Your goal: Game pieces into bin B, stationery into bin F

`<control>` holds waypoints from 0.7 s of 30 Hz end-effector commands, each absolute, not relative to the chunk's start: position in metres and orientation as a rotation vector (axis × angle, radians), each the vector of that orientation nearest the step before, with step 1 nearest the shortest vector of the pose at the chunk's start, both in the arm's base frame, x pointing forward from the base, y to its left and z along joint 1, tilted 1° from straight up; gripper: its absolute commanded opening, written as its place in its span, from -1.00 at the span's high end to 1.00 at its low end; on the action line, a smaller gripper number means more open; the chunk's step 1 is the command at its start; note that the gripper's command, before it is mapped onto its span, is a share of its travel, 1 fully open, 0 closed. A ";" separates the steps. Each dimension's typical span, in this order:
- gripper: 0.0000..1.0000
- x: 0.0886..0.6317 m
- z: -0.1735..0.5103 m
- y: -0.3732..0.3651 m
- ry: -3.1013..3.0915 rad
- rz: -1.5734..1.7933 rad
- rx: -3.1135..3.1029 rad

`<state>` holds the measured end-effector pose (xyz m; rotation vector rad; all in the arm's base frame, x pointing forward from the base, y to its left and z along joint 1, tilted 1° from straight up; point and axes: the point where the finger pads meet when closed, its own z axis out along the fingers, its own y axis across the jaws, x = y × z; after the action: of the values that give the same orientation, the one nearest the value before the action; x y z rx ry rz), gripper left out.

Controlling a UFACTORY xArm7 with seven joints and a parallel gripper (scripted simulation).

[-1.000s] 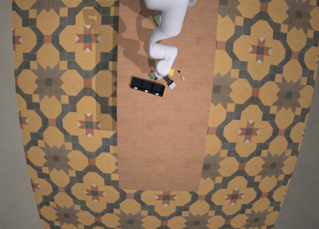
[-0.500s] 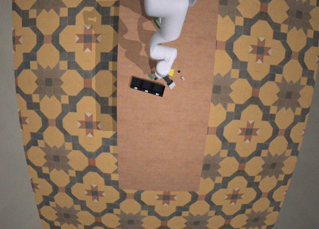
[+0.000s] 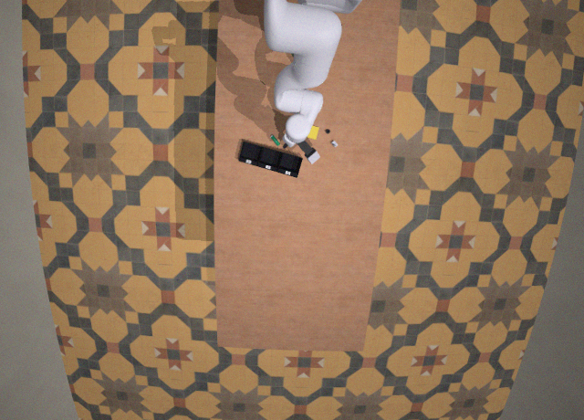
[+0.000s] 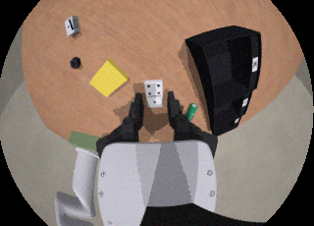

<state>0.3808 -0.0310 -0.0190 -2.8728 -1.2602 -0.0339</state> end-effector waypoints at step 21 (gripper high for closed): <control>0.18 0.381 -0.030 -0.031 -1.261 -0.038 -2.874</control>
<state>0.3800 -0.0307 -0.0309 -2.8723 -1.2601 -0.0330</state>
